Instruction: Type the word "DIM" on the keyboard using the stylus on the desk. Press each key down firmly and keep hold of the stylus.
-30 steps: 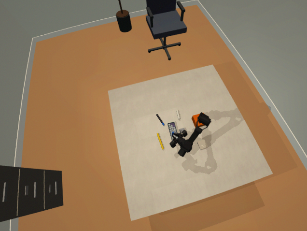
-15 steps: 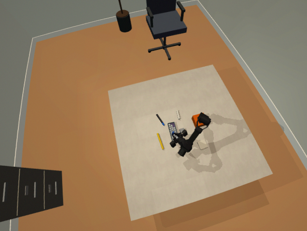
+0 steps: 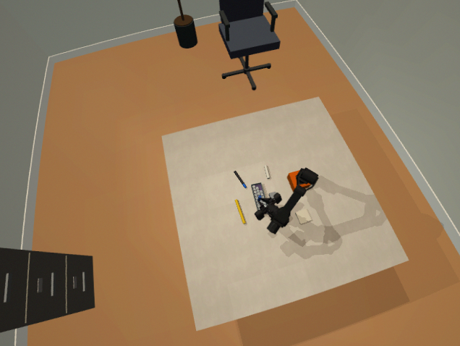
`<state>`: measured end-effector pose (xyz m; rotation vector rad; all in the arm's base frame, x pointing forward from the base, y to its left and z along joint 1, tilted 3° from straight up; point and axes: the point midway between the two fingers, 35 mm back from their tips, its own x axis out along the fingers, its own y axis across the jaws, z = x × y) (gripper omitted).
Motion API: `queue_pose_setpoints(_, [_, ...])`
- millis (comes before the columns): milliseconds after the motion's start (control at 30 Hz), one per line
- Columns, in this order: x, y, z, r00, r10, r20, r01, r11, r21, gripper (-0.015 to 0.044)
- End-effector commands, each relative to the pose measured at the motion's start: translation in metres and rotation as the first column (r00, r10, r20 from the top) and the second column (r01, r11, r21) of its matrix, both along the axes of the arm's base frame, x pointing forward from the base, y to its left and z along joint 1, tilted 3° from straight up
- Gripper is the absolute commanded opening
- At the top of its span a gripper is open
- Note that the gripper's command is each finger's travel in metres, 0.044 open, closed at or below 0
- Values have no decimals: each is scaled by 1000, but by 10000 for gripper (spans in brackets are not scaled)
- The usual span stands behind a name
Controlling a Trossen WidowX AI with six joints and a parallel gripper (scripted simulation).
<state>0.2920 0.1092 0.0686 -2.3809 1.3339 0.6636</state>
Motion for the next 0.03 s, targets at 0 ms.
queue_pose_setpoints(0, [0,0,0,1000,0,0,0,1000,0,81])
